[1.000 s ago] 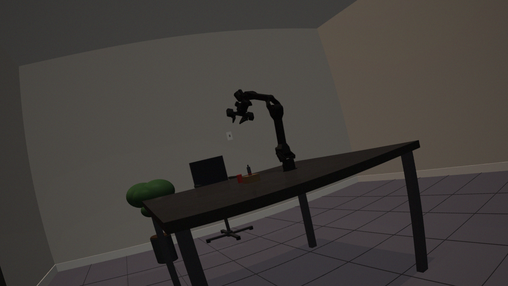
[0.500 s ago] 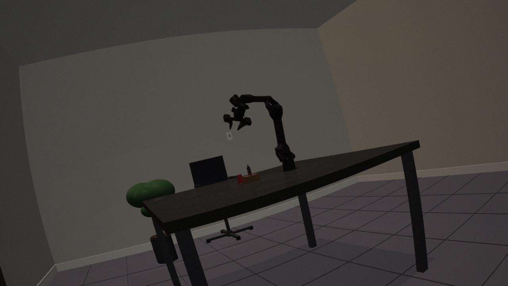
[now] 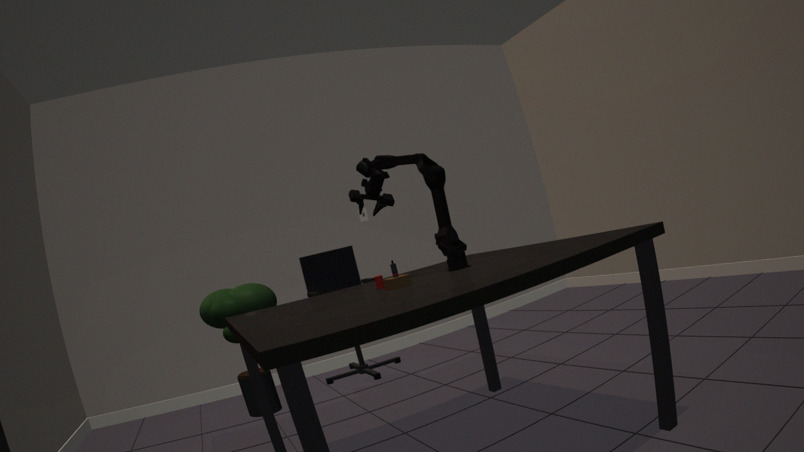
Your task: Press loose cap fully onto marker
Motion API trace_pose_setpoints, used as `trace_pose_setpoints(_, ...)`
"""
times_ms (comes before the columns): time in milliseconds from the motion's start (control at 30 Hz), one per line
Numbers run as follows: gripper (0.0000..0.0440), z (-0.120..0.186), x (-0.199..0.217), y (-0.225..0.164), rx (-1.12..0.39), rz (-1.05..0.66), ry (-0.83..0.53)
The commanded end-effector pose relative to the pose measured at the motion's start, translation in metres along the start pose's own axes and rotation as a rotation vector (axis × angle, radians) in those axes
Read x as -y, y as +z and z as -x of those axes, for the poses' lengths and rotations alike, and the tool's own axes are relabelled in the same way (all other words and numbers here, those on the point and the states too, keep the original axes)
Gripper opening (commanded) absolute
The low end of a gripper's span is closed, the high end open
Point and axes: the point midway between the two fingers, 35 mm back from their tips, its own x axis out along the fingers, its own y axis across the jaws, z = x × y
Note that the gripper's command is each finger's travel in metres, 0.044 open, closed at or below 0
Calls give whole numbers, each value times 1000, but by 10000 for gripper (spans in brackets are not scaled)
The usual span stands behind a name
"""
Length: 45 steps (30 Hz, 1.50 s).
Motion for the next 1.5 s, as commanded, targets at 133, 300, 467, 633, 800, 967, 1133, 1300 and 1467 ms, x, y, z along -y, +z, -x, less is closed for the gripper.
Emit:
trace_pose_setpoints(133,287,-16,-7,-21,-64,-2,-26)
trace_pose_setpoints(300,293,-23,-12,-34,-98,-2,-38)
trace_pose_setpoints(467,298,-30,-17,-47,-130,-2,-51)
trace_pose_setpoints(633,302,-37,-21,-60,-162,-2,-66)
trace_pose_setpoints(800,305,-44,-26,-73,-193,-3,-81)
trace_pose_setpoints(967,308,-50,-31,-86,-223,-4,-97)
trace_pose_setpoints(1133,309,-55,-35,-99,-252,-4,-114)
trace_pose_setpoints(1300,310,-61,-39,-113,-280,-3,-130)
trace_pose_setpoints(1467,310,-65,-43,-126,-308,0,-147)
